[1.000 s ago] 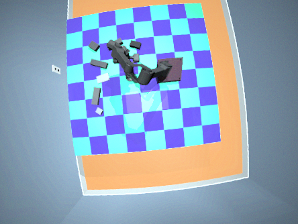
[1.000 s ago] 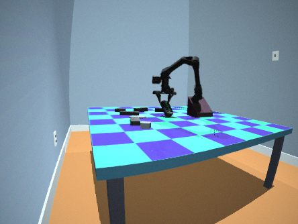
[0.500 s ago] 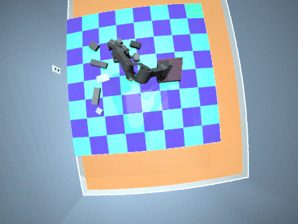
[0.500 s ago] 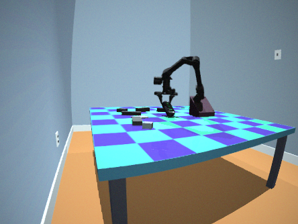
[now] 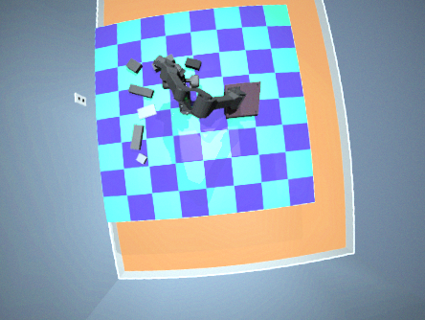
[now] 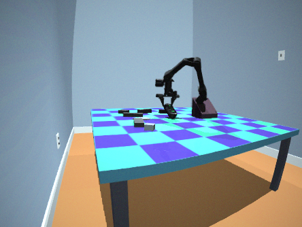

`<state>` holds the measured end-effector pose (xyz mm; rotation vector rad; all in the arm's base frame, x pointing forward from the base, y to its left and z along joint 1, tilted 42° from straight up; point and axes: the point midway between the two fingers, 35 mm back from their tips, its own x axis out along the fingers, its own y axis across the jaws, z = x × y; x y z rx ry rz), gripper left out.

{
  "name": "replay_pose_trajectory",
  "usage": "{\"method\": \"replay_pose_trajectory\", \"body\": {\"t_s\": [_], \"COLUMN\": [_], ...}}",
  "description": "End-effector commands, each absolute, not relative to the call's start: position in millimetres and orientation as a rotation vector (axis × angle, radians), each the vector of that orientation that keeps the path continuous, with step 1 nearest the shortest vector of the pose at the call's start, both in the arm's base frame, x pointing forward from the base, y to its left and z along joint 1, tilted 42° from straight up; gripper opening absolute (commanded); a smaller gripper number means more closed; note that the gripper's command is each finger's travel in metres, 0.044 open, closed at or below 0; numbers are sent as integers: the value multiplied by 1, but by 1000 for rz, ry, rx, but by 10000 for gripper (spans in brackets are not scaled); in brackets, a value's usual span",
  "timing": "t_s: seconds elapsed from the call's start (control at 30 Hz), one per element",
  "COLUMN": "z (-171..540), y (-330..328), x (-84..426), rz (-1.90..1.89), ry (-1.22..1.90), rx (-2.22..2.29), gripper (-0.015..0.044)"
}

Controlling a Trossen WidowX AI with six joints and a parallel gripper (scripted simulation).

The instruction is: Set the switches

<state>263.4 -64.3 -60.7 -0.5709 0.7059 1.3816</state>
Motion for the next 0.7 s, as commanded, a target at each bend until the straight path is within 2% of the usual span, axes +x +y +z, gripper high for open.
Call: {"method": "replay_pose_trajectory", "body": {"t_s": [0.0,0.67], "z": [-65,-79], "y": [-66,-64], "x": [263,262], "rz": [1382,1382], "ry": [712,711], "rx": [-582,-583], "gripper": [337,336]}}
